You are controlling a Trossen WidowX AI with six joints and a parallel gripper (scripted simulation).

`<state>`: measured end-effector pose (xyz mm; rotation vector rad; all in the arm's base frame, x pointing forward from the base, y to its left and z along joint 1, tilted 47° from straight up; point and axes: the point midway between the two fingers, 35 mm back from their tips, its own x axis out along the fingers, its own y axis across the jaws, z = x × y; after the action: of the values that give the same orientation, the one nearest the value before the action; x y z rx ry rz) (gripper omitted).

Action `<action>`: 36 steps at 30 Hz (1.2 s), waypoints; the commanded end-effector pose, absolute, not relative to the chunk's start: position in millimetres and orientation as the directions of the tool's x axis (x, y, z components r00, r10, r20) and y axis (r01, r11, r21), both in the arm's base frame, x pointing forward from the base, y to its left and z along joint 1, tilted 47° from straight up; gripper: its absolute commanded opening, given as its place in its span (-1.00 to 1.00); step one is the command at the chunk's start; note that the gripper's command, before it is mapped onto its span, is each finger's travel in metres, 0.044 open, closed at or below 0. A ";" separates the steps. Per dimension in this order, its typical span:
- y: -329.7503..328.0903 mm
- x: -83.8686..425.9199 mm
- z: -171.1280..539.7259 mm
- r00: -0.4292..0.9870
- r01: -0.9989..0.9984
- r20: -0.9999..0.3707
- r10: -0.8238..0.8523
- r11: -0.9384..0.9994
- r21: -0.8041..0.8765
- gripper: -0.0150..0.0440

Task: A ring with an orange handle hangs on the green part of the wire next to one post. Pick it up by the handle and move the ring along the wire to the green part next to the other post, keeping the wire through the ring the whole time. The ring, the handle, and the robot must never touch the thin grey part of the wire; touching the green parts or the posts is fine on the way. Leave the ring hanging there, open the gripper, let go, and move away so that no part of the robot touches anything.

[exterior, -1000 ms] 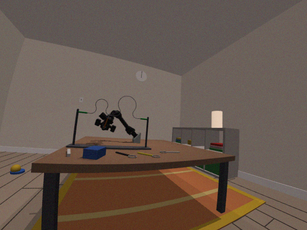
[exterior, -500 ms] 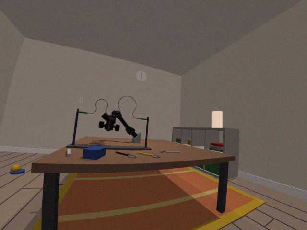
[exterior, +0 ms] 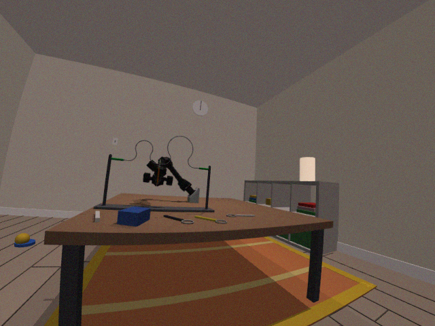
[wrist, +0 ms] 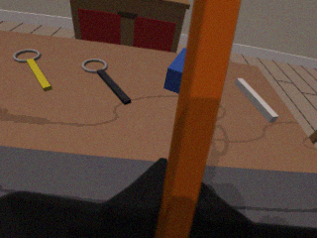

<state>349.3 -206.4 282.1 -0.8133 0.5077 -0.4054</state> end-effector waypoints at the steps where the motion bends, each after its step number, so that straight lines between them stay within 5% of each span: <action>1: -201.9 348.9 276.7 0.806 0.152 -0.275 -0.524 0.632 -0.760 -1.00; 18: -178.8 351.4 252.9 0.809 0.173 -0.325 -0.489 0.727 -0.665 -1.00; 36: -129.5 357.0 224.3 0.821 0.207 -0.436 -0.368 0.904 -0.375 -1.00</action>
<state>357.0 -140.0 230.0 -0.3825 0.5186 -0.3286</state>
